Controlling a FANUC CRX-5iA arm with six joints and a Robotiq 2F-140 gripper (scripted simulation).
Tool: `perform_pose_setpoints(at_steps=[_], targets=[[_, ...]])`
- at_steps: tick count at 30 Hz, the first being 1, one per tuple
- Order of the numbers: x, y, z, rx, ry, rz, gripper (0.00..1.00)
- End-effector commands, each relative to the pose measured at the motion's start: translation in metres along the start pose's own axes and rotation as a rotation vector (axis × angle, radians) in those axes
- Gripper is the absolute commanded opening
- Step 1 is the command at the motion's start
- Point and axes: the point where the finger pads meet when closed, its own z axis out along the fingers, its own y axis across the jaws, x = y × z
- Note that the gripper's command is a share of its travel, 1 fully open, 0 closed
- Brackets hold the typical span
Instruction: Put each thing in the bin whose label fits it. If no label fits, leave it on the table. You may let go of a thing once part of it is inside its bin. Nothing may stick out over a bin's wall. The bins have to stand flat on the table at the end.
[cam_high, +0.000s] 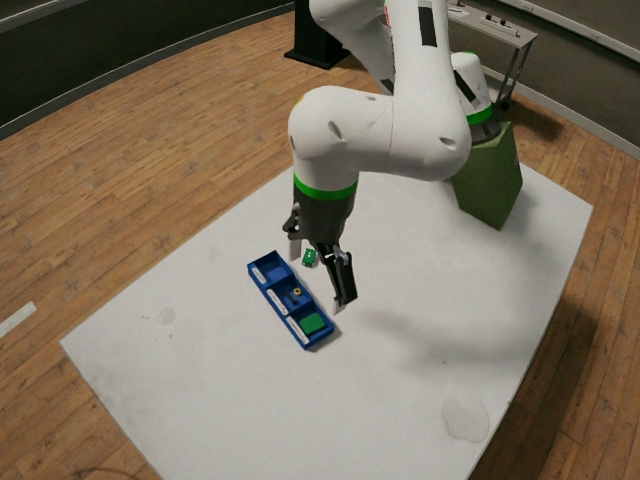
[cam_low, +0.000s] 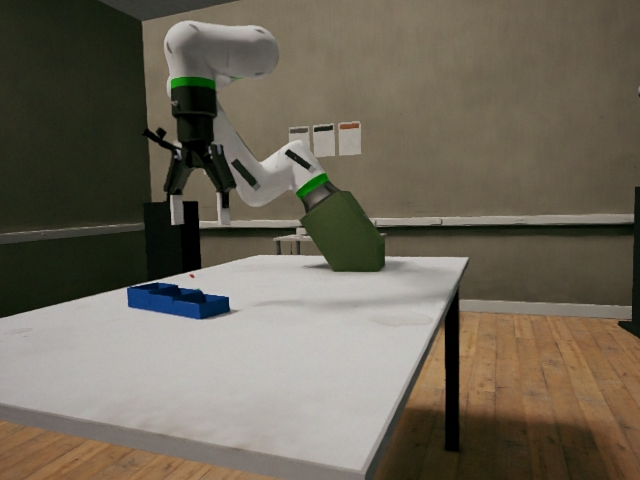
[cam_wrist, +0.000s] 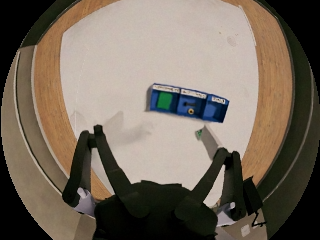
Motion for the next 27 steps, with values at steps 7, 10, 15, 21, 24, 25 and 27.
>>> perform_pose_setpoints(at_steps=[7,10,15,21,24,25,27], targets=[[0.0002,-0.0001,-0.0190,0.000,0.000,0.000,1.00],[0.0002,-0.0001,-0.0190,0.000,0.000,0.000,1.00],[0.0002,-0.0001,-0.0190,0.000,0.000,0.000,1.00],[0.0002,-0.0001,-0.0190,0.000,0.000,0.000,1.00],[0.0002,-0.0001,-0.0190,0.000,0.000,0.000,1.00],[0.0002,-0.0001,-0.0190,0.000,0.000,0.000,1.00],[0.0002,-0.0001,-0.0190,0.000,0.000,0.000,1.00]])
